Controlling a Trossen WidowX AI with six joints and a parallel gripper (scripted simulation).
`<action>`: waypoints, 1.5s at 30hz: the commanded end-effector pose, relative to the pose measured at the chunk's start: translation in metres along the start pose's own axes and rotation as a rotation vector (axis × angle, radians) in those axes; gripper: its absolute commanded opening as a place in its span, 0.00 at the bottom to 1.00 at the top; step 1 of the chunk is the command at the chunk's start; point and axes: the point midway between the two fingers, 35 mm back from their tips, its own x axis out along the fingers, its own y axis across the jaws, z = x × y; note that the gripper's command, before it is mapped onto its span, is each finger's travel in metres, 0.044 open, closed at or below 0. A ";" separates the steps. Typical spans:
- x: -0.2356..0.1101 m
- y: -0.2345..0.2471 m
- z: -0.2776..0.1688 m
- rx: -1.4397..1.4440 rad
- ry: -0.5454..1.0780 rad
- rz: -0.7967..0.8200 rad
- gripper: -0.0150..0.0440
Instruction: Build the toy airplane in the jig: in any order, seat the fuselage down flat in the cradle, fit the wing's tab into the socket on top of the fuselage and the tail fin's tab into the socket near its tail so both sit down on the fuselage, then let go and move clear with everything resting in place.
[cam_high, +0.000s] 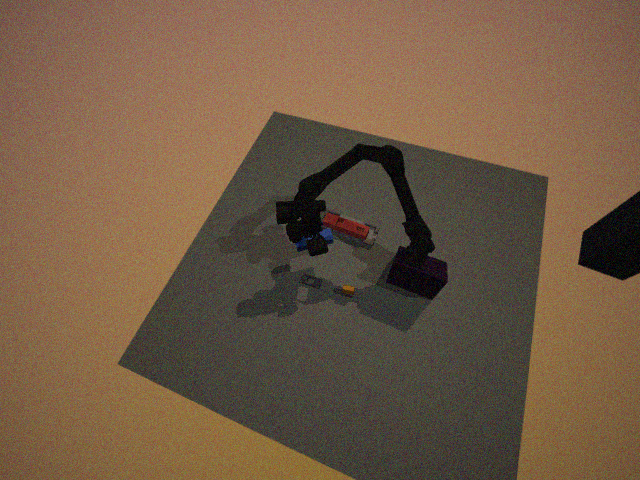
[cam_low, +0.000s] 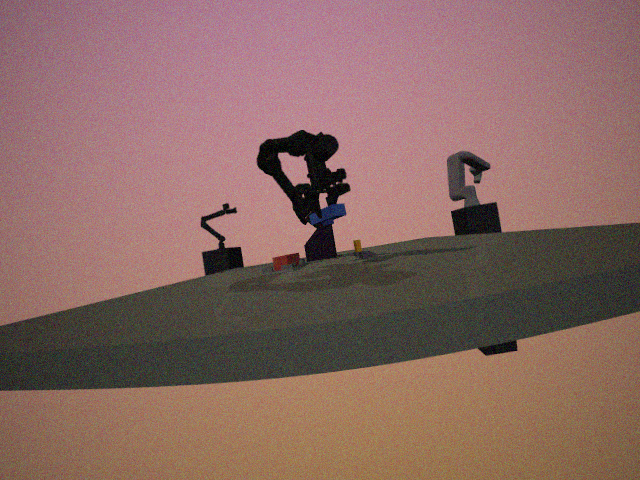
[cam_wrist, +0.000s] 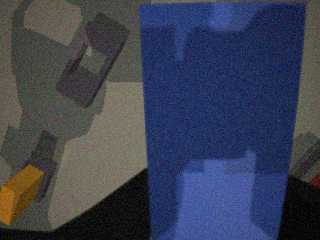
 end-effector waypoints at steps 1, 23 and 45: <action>0.004 -0.011 -0.009 -0.077 0.003 -0.001 0.25; 0.015 -0.063 -0.059 -0.481 0.011 -0.009 0.25; 0.028 -0.101 -0.119 -0.882 0.045 -0.015 0.25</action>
